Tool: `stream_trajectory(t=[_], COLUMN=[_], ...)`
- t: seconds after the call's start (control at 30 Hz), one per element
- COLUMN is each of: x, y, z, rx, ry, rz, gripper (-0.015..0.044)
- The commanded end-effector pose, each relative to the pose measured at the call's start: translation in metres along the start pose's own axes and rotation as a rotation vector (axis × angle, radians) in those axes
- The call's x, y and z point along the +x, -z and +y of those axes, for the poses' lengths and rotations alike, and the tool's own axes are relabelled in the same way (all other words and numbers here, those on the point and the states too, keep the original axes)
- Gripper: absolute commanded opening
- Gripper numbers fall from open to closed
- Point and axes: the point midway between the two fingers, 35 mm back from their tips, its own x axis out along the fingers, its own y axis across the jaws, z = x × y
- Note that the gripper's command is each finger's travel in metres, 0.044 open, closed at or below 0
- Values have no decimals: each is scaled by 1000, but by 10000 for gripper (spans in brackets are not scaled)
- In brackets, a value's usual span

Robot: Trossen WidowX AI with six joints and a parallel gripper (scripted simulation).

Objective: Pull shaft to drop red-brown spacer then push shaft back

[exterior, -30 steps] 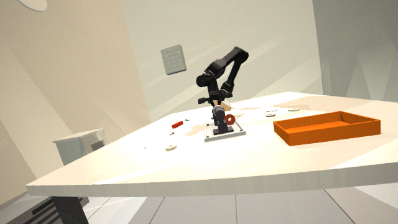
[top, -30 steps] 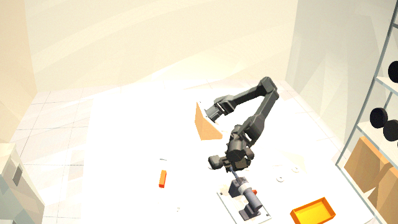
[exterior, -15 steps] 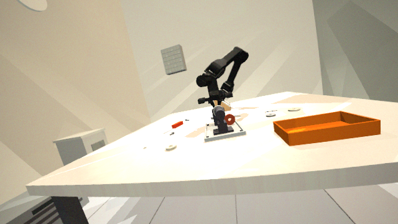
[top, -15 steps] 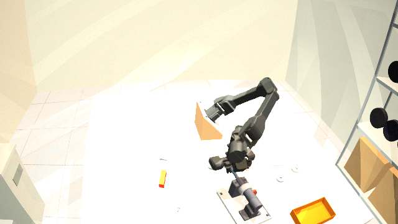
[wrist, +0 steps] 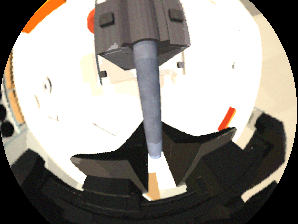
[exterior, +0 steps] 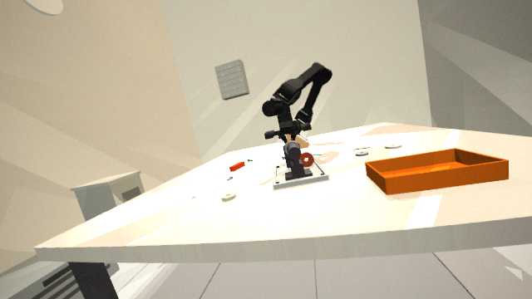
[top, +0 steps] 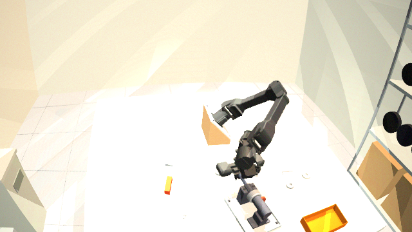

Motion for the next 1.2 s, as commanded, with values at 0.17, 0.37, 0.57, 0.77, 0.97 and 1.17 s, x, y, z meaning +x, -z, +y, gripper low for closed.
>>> stream_trajectory(t=[0.17, 0.37, 0.57, 0.77, 0.97, 1.17], x=[0, -2, -2, -2, -2, -2], y=[-1, -6, -6, -5, -5, -4], z=[0, -1, -1, -1, -1, -1], rx=[0, -8, -10, -10, -10, -10], ry=[0, 5, 6, 6, 6, 6], rz=[-1, -14, -16, -16, -16, -16], gripper=[0, 0, 0, 0, 0, 0])
